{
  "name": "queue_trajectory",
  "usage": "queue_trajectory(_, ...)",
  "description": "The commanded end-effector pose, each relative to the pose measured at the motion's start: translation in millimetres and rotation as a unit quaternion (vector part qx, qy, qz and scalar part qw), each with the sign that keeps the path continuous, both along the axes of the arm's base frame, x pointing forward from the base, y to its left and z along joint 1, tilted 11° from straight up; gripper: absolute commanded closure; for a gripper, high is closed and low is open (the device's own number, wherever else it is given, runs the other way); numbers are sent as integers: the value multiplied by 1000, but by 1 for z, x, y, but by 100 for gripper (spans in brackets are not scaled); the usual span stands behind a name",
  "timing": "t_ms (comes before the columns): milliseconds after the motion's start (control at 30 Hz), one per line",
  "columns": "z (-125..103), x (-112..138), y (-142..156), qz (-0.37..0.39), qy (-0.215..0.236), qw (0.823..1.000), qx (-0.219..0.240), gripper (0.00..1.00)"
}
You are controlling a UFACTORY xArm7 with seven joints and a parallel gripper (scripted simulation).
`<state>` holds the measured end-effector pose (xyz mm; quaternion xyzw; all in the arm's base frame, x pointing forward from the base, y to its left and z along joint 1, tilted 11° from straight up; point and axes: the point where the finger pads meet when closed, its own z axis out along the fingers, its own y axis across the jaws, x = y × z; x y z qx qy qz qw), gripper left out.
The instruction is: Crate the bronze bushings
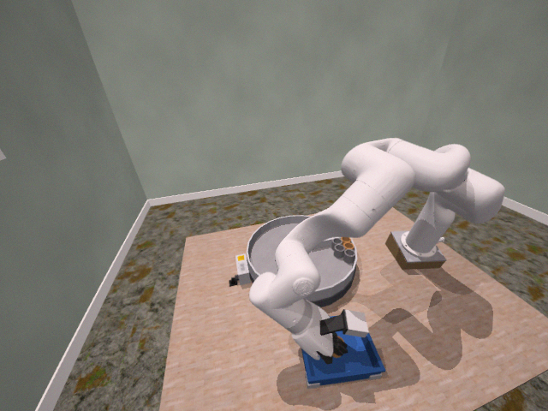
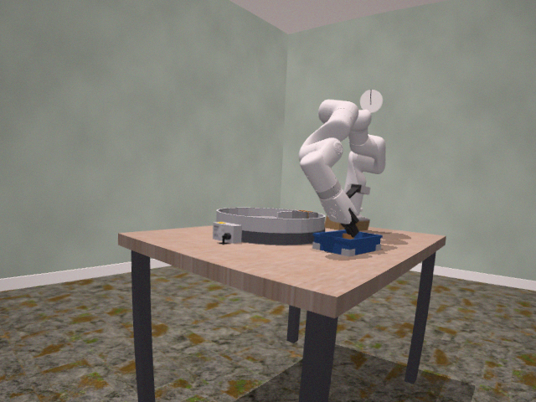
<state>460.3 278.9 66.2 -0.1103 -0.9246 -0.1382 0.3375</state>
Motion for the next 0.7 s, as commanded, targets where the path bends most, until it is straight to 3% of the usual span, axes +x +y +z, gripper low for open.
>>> queue_trajectory(0, 2, 2, 0, 0, -2, 1000, 1, 100)
queue_trajectory(667, -1, 2, 1, 0, -2, 1000, 1, 100)
